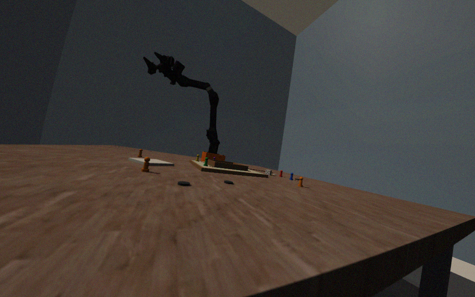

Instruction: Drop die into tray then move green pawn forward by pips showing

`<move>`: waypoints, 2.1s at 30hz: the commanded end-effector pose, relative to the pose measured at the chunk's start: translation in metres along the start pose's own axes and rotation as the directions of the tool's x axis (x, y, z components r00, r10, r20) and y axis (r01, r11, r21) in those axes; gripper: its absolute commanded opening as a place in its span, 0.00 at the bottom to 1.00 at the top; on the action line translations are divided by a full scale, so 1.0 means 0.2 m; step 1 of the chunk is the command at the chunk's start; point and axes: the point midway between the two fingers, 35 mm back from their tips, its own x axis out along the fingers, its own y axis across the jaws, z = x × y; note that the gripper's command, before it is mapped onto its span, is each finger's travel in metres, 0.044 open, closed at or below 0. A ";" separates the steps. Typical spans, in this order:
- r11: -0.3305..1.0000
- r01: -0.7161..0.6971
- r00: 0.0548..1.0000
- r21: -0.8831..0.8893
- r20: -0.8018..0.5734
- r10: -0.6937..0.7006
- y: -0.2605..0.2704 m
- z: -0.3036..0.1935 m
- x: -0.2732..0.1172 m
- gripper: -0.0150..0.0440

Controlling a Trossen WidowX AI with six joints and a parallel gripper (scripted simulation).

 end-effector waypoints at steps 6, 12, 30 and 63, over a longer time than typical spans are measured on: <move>0.990 -0.070 0.996 0.126 -0.041 0.075 0.15 -0.18 0.26 0.72; 0.962 -0.144 0.976 0.232 -0.125 0.177 0.38 -0.44 0.59 0.72; 0.880 -0.308 0.767 0.362 -0.453 0.454 1.47 -1.30 1.04 0.72; 0.587 -0.785 -0.137 0.198 -0.980 0.147 3.12 -2.65 -0.71 0.72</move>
